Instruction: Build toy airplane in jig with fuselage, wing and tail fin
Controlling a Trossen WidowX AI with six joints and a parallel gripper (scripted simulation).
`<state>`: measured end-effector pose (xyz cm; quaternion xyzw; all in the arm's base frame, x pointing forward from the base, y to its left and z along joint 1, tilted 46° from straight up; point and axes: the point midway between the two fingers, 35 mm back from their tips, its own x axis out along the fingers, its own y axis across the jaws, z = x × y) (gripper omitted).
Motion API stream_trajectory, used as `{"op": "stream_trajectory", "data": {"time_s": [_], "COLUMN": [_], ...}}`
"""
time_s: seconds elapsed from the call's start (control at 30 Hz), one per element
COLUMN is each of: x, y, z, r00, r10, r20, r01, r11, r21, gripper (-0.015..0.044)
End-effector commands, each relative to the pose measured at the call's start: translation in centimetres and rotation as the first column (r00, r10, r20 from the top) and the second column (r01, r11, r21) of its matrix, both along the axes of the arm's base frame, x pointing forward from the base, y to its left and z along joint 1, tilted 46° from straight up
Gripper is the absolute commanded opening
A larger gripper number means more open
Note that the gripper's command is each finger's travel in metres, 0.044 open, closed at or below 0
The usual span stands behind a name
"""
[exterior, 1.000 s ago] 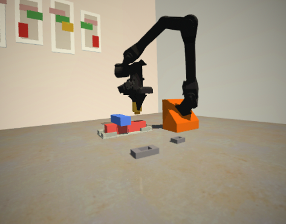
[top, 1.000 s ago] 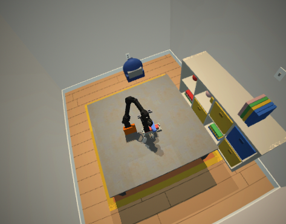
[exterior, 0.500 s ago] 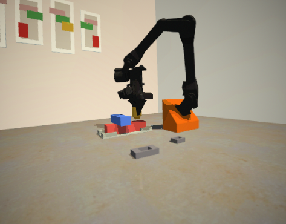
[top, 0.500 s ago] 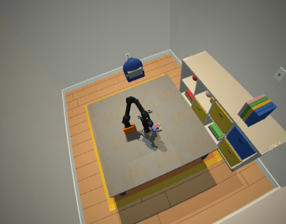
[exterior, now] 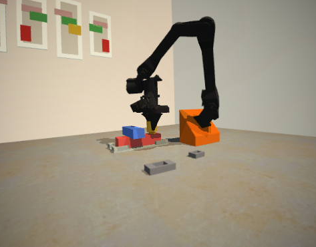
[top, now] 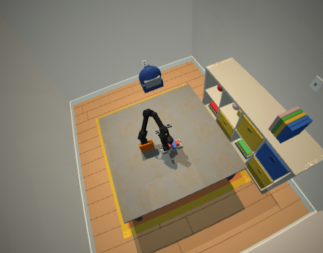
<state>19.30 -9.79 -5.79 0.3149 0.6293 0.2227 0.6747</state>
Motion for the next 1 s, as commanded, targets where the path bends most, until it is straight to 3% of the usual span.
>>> {"op": "stream_trajectory", "data": {"time_s": [0.0, 0.4, 0.73, 0.97], "x": [-0.05, -0.03, -0.03, -0.03], "y": [0.11, 0.05, 0.05, 0.05], "z": [-0.05, -0.02, -0.02, -0.02], "r00": [1.000, 1.000, 1.000, 1.000], "r10": [-0.005, 0.000, 0.000, 0.000], "r20": [-0.005, -0.001, -0.001, -0.001], "r01": [0.005, 0.000, 0.000, 0.000], "r11": [1.000, 1.000, 1.000, 1.000], "r21": [0.003, 0.001, 0.001, 0.001], "gripper": [0.0065, 0.0000, 0.0260, 0.0260]}}
